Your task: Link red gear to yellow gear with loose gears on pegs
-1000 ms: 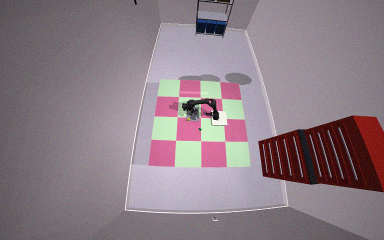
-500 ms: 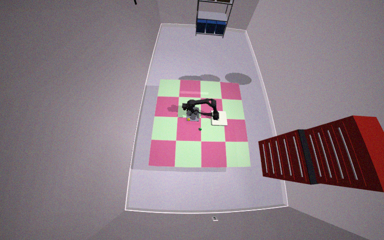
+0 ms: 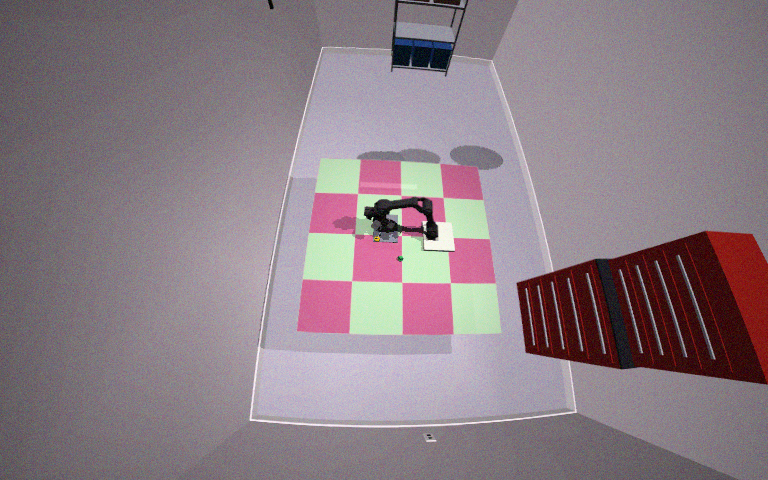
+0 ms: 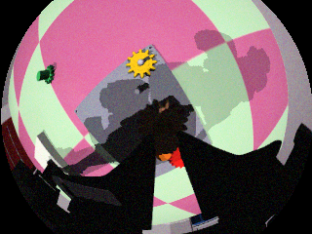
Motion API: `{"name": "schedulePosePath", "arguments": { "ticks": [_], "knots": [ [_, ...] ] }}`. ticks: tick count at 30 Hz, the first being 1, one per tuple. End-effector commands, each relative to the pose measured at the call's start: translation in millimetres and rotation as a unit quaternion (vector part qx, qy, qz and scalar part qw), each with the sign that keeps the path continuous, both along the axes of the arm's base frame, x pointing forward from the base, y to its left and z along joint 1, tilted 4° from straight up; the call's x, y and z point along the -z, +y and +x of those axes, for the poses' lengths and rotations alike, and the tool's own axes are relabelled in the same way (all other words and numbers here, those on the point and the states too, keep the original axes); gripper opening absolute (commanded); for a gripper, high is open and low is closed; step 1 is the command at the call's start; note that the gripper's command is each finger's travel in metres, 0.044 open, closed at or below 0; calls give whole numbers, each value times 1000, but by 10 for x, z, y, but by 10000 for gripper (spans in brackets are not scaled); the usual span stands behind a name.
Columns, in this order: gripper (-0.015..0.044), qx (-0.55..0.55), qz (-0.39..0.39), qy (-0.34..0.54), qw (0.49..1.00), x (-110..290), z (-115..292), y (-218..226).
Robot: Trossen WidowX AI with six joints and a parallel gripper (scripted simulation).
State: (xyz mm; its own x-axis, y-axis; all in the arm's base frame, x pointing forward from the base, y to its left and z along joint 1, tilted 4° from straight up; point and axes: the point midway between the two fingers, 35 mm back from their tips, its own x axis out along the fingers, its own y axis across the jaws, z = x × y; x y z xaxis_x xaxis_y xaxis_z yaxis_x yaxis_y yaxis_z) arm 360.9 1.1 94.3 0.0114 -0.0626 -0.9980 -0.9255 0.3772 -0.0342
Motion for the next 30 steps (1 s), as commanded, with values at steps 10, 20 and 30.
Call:
{"name": "schedulePosePath", "arguments": {
  "ticks": [10, 20, 30],
  "knots": [
    [0, -42, -3, 4, 999, 173, -10, -23],
    [0, 11, -3, 1, 1000, 319, 0, -32],
    [0, 118, -1, -6, 993, 393, -9, -36]
  ]
}}
